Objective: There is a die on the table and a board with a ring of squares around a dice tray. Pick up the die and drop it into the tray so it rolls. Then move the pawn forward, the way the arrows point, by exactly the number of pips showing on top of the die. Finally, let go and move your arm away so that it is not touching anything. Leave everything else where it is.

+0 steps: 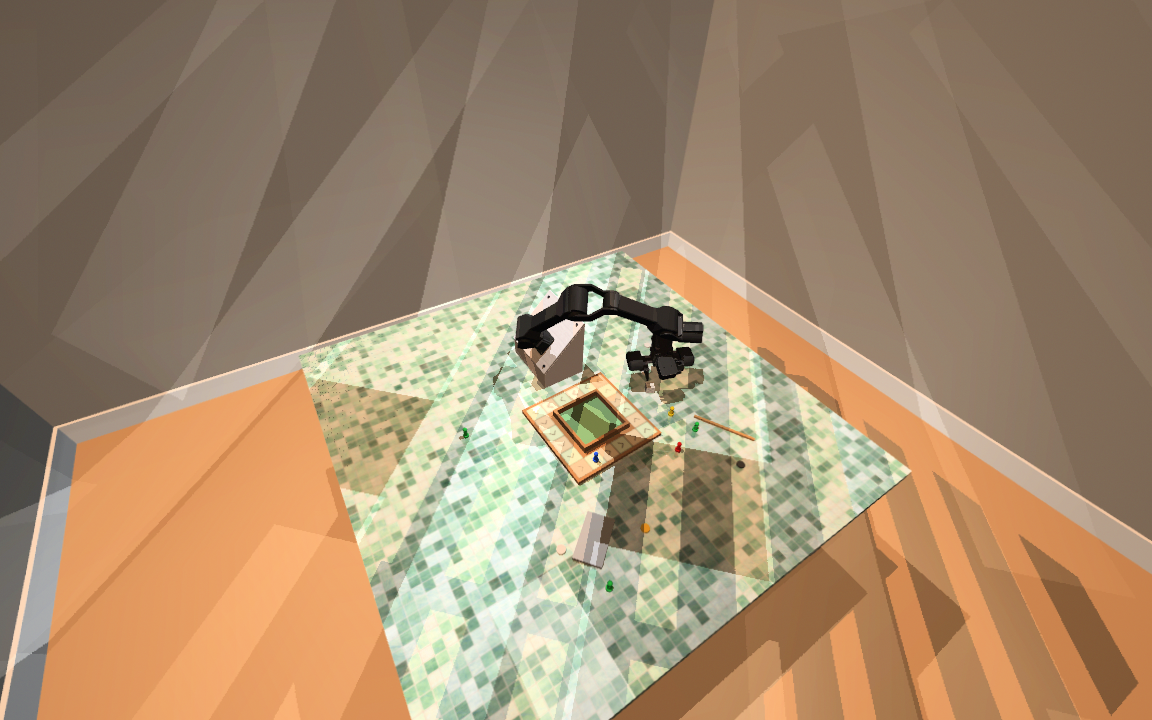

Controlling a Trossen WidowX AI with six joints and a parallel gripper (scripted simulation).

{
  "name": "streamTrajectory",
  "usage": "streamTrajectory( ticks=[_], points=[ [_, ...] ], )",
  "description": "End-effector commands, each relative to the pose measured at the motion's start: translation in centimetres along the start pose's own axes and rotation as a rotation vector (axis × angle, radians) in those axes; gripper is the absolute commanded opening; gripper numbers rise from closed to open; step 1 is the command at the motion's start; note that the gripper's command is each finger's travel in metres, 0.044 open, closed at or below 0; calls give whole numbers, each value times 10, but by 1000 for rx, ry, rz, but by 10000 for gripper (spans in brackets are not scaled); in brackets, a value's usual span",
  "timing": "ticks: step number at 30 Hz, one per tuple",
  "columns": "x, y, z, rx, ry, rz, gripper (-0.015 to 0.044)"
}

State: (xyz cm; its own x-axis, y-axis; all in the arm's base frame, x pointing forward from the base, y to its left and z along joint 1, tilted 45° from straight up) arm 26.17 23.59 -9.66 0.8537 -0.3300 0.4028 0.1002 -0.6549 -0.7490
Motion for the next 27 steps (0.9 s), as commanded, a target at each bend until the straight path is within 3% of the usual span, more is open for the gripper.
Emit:
streamTrajectory(
  ticks=[1, 27],
  points=[
    [-12, 7, -5, -53, 45, 16, 275],
    [-11, 44, -9, -54, 46, 15, 275]
  ],
)
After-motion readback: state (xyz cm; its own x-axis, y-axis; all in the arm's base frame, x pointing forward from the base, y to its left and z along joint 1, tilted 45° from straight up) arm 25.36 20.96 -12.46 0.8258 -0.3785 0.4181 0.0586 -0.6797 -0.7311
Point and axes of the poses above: the point midway between the two fingers, 35 mm back from their tips, its own y axis out along the fingers, its own z axis across the jaws, x = y × z, the point moved 9 cm from there along -y, back along the fingers, and after that the axes turned 5 degrees about y, right-handed, at the moved point
